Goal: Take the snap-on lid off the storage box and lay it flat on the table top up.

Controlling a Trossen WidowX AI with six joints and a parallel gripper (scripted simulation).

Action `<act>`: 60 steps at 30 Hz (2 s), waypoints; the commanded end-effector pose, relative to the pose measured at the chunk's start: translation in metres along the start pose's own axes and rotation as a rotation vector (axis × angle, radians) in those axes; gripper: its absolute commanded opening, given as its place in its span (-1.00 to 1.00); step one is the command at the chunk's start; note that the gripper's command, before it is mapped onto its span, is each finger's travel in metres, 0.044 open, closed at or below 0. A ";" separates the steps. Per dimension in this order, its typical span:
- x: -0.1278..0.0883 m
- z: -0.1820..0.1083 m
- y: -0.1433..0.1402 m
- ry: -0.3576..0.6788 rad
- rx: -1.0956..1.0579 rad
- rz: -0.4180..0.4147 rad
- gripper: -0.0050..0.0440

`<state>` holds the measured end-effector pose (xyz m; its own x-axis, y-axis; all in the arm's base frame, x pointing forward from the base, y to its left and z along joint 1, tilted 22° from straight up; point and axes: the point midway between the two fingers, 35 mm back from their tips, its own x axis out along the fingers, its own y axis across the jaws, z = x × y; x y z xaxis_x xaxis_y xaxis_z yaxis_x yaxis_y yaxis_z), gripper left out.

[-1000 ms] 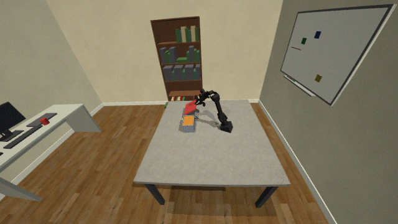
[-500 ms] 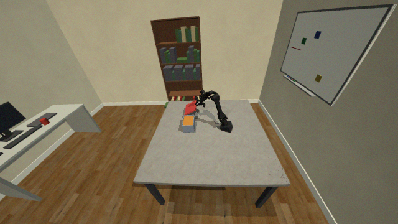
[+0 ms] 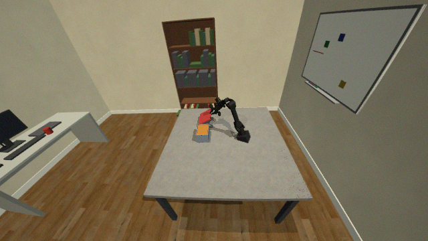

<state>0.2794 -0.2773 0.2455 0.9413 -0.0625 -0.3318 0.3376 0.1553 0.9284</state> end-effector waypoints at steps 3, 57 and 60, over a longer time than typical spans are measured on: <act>0.004 0.000 -0.005 0.002 0.005 0.003 -1.00; 0.032 -0.001 -0.038 0.002 0.005 0.003 -1.00; 0.033 -0.001 -0.039 0.002 0.005 0.003 -1.00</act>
<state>0.2961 -0.2841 0.2069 0.9466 -0.0572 -0.3173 0.3224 0.1588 0.9332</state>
